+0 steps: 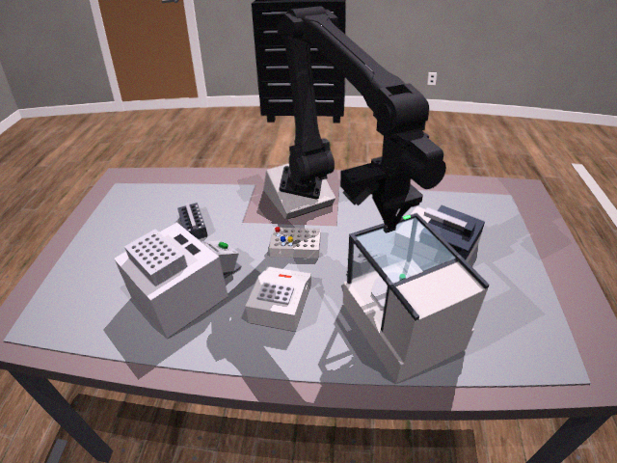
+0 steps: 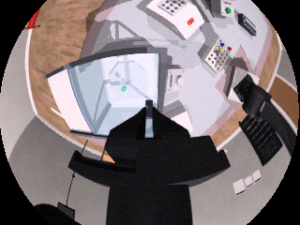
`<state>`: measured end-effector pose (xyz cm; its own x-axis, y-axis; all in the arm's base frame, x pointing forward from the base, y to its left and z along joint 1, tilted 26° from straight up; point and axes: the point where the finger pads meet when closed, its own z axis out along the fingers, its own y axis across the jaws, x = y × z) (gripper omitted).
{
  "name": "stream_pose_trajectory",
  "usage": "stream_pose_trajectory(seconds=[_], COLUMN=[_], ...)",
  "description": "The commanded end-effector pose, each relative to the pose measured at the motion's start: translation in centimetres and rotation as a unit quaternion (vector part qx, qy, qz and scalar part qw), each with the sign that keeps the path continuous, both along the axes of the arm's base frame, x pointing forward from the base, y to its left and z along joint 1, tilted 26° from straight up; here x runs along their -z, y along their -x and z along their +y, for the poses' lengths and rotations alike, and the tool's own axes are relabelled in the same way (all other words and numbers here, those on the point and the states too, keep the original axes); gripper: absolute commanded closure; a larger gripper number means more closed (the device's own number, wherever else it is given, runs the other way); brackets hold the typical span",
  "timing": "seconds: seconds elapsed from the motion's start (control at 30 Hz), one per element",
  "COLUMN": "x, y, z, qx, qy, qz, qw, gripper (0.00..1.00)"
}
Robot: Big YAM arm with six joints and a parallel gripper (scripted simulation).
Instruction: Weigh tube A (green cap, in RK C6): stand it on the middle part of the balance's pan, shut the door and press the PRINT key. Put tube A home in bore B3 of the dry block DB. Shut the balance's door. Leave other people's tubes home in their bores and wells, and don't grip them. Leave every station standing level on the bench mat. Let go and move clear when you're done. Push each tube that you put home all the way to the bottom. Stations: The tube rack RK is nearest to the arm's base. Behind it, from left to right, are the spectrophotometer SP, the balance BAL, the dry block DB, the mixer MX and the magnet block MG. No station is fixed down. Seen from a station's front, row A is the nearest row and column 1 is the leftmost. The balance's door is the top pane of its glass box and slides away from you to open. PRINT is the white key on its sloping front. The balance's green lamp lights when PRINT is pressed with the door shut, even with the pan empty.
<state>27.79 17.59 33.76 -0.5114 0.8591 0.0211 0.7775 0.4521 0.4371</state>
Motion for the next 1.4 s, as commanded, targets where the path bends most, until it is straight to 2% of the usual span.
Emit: stream_pose_trajectory(seconds=[0.0,1.2,1.23,1.27,1.37], x=[-1.5,-1.5,-1.5,-2.6,-2.7], y=[-0.3,-0.3,-0.8,-1.1,-1.4], z=[0.2,0.2,0.5,0.7,0.8], qx=[0.001,0.001,0.005,0.005,0.005], qy=[-0.009,-0.009,-0.009,-0.015,-0.015], qz=[-0.014,-0.014,-0.011,-0.021,-0.021], qw=[1.000,1.000,1.000,1.000,1.000], gripper=[0.94,0.94,0.94,0.94,0.94])
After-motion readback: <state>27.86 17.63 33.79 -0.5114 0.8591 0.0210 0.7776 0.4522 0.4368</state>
